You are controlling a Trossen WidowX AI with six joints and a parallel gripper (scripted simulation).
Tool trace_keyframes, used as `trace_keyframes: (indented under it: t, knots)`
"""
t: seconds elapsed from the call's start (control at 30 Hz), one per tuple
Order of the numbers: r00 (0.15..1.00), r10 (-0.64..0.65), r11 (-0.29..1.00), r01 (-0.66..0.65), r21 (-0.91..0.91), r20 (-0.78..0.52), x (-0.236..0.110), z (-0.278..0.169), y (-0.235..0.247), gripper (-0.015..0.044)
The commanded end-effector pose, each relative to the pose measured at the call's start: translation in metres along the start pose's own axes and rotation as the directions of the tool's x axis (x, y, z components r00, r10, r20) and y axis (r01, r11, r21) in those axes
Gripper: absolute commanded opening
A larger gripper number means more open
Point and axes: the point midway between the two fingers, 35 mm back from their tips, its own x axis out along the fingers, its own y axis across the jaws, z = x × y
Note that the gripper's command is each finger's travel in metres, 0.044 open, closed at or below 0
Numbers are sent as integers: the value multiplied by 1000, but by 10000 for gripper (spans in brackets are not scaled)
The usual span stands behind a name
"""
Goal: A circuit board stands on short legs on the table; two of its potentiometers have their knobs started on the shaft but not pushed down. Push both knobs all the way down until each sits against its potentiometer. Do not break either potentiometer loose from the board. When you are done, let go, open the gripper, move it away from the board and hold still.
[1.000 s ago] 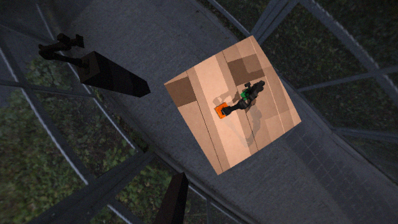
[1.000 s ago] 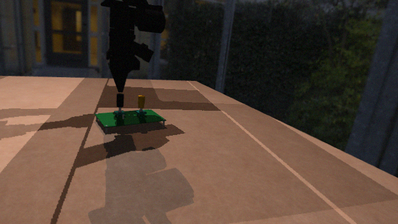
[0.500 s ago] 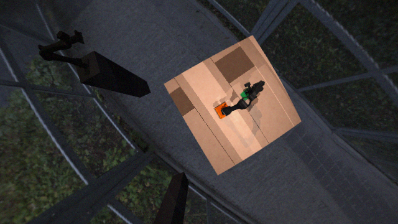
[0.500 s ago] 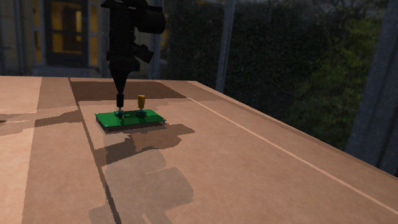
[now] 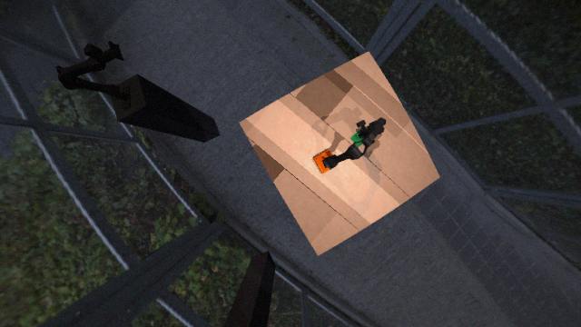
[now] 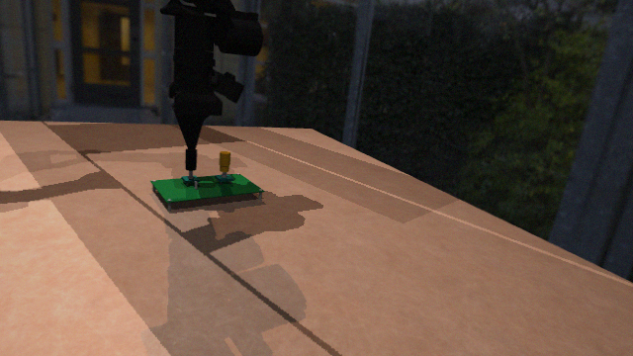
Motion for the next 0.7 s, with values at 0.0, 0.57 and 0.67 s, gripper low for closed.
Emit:
trace_keyframes:
  t: [0.0,0.57,0.67]
  knots:
    - [1000,-5,1000,5,-5,-1,0,0,-1,0]
    - [1000,-5,1000,5,-5,-1,4,0,-1,0]
    - [1000,-5,1000,5,-5,-1,4,0,-1,0]
